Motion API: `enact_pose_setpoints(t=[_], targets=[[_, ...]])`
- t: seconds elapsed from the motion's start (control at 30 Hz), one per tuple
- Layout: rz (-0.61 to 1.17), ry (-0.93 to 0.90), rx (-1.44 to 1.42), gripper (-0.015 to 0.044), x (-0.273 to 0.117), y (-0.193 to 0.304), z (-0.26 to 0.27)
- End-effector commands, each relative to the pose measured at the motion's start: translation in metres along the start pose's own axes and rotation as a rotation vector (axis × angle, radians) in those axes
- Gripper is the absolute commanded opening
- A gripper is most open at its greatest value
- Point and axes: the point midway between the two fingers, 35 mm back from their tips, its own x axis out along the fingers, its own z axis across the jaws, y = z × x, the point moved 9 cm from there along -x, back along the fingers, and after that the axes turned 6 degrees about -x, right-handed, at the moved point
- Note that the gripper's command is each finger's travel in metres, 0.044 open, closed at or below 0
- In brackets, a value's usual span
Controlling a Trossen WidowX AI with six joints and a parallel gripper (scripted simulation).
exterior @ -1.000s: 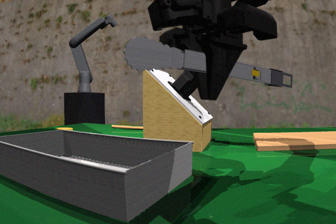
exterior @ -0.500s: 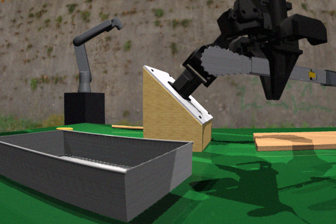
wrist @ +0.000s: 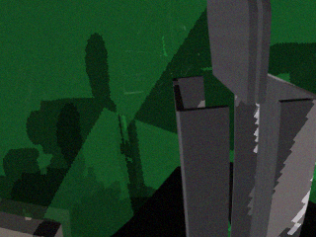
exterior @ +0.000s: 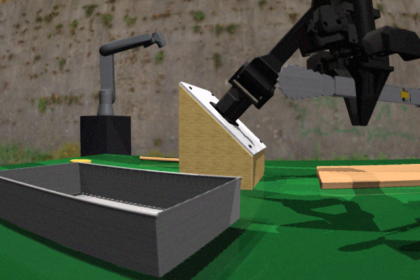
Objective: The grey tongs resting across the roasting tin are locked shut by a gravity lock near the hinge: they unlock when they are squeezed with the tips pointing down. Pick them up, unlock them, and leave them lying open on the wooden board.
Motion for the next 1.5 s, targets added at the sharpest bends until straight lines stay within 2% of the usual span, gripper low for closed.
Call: enact_pose_setpoints(t=[0.0, 0.8, 1.47], targets=[[-0.011, 0.005, -0.101, -0.015, 0.001, 0.009, 0.0], [-0.017, 0.135, -1.245, -0.015, 0.032, 0.1, -0.018], [0.038, 0.202, -2.195, -0.015, 0.042, 0.167, -0.049]])
